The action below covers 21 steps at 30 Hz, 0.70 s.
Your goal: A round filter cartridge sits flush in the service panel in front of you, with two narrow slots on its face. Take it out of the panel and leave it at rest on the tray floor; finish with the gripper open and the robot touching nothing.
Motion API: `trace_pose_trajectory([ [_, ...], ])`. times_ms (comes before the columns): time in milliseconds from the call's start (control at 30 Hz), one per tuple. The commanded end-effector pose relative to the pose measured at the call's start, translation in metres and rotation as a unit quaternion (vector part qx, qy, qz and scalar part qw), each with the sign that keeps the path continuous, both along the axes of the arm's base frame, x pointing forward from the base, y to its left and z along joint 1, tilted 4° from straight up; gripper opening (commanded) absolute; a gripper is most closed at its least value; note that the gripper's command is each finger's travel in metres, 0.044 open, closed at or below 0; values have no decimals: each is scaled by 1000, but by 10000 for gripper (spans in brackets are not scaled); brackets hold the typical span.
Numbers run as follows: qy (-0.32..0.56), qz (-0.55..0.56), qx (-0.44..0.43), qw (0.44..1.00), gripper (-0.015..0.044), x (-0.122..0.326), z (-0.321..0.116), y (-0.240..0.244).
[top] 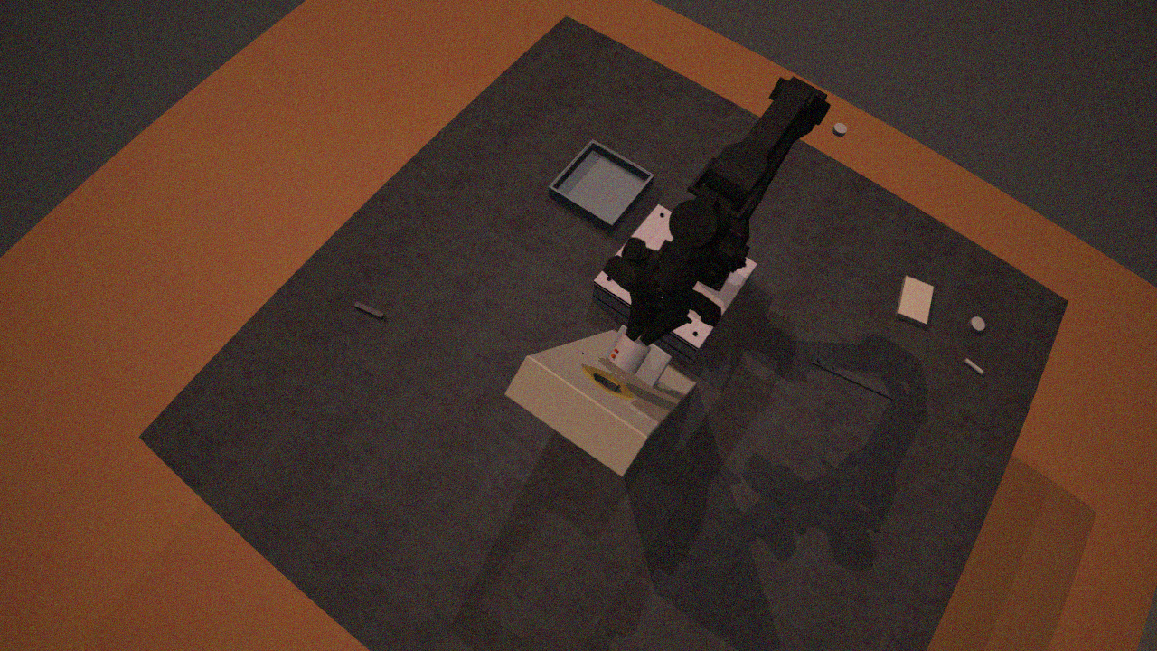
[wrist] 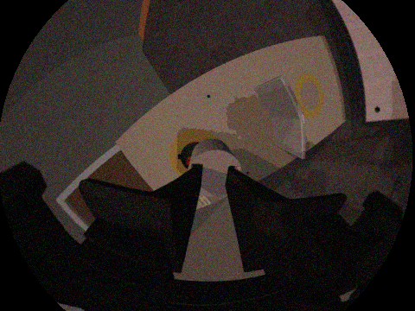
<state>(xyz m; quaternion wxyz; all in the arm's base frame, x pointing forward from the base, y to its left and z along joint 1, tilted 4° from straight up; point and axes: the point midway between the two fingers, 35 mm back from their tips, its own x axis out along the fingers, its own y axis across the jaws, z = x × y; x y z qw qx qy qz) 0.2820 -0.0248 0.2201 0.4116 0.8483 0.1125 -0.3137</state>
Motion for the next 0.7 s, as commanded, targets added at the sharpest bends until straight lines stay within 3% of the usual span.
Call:
trace_pose_trajectory([
  [0, -6, 2, -2, 1000, 0, -6, -7, 1],
  [467, -6, 2, -2, 1000, 0, -29, -48, 3],
  [600, 2, 0, 0, 1000, 105, -26, -44, 2],
  [667, 2, 0, 0, 1000, 112, -26, -44, 2],
])
